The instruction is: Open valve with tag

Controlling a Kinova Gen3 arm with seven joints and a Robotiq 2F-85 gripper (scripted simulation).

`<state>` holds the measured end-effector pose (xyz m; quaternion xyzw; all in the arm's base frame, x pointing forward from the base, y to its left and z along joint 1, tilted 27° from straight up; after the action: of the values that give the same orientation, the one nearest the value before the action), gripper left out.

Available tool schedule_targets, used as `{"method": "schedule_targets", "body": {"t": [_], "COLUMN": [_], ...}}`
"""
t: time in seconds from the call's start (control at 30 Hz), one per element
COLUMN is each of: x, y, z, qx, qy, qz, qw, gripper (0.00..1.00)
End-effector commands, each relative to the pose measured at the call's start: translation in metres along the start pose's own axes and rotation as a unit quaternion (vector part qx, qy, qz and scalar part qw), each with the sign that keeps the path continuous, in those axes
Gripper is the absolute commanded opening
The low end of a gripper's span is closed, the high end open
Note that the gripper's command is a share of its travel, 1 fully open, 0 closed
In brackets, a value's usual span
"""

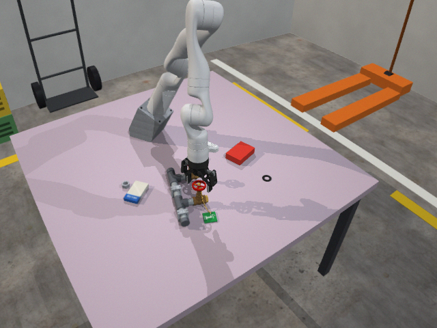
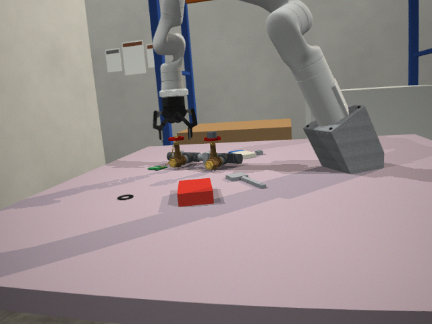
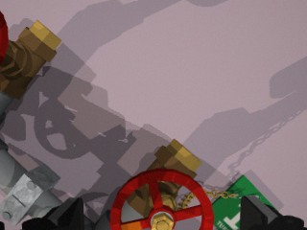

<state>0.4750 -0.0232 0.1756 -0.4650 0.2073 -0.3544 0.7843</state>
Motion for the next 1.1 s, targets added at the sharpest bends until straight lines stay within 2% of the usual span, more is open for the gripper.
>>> {"method": "schedule_targets", "body": {"t": [0.0, 0.43, 1.07], "x": [0.0002, 0.0002, 0.0004], "y": [-0.0004, -0.0004, -0.0029], "z": [0.0009, 0.0009, 0.0011], "qx": [-0.009, -0.008, -0.008], "qy": [0.065, 0.135, 0.143], "qz": [-0.002, -0.002, -0.002], "qw": [0.998, 0.991, 0.99], "gripper": [1.0, 1.0, 1.0]}}
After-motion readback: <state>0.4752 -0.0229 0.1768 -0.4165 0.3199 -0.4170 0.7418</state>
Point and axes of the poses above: the point where the finger pads meet when closed, its own y axis out along the fingers, its own z axis across the jaws, x = y × z, the point moved 5 cm from there along -y, back along the fingers, and after that the axes turned 9 degrees about -y, right-handed, at the moved point
